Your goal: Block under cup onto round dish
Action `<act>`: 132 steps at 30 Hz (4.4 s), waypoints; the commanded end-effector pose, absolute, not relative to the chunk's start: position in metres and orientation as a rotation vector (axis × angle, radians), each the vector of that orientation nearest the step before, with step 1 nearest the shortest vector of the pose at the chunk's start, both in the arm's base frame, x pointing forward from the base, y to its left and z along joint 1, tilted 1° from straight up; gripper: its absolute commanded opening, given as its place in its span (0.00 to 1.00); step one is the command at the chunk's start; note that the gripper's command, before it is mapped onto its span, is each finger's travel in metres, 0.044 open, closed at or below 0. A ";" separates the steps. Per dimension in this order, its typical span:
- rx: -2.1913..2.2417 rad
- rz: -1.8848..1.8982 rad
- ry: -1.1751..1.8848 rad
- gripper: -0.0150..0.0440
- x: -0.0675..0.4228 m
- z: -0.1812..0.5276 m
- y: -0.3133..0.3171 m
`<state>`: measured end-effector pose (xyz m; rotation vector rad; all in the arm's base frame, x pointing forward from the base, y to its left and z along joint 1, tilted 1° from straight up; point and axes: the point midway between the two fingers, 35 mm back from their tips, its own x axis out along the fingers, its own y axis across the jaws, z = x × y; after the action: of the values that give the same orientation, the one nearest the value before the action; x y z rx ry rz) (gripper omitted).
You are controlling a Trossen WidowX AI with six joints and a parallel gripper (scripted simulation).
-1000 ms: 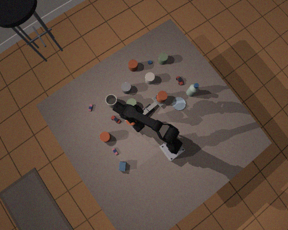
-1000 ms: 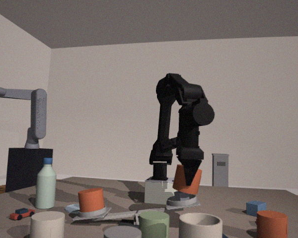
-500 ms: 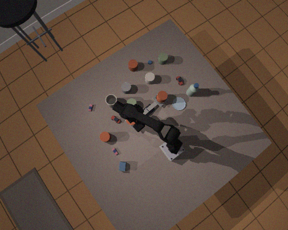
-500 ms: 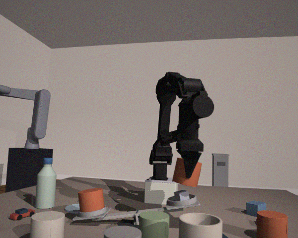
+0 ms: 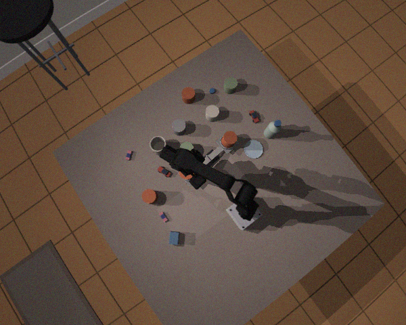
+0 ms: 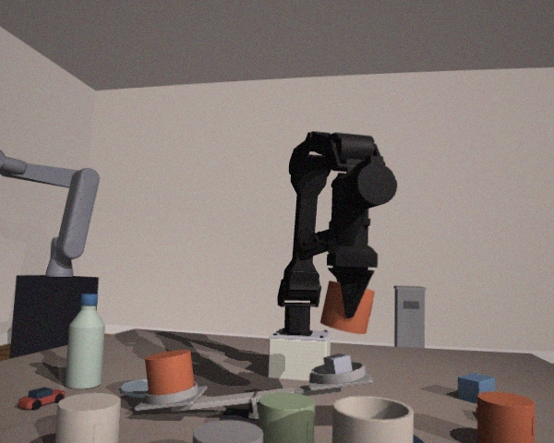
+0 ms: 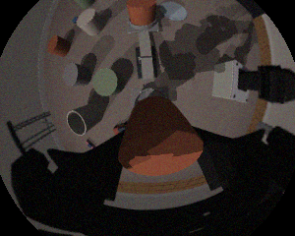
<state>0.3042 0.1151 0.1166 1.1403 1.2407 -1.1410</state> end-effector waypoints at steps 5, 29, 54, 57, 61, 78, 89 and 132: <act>1.141 -1.140 1.240 0.25 0.303 0.121 0.115; 1.141 -1.140 1.240 0.25 0.303 0.121 0.115; 1.141 -1.140 1.240 0.25 0.303 0.121 0.115; 1.141 -1.140 1.240 0.25 0.303 0.121 0.115; 1.142 -1.140 1.240 0.25 0.301 0.116 0.123; 1.155 -1.132 1.245 0.25 0.257 0.053 0.211; 1.159 -1.131 1.249 0.25 0.230 0.028 0.238; 1.153 -1.129 1.250 0.97 0.230 -0.021 0.238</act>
<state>0.2299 0.2378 -0.0242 1.1519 1.2502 -1.1299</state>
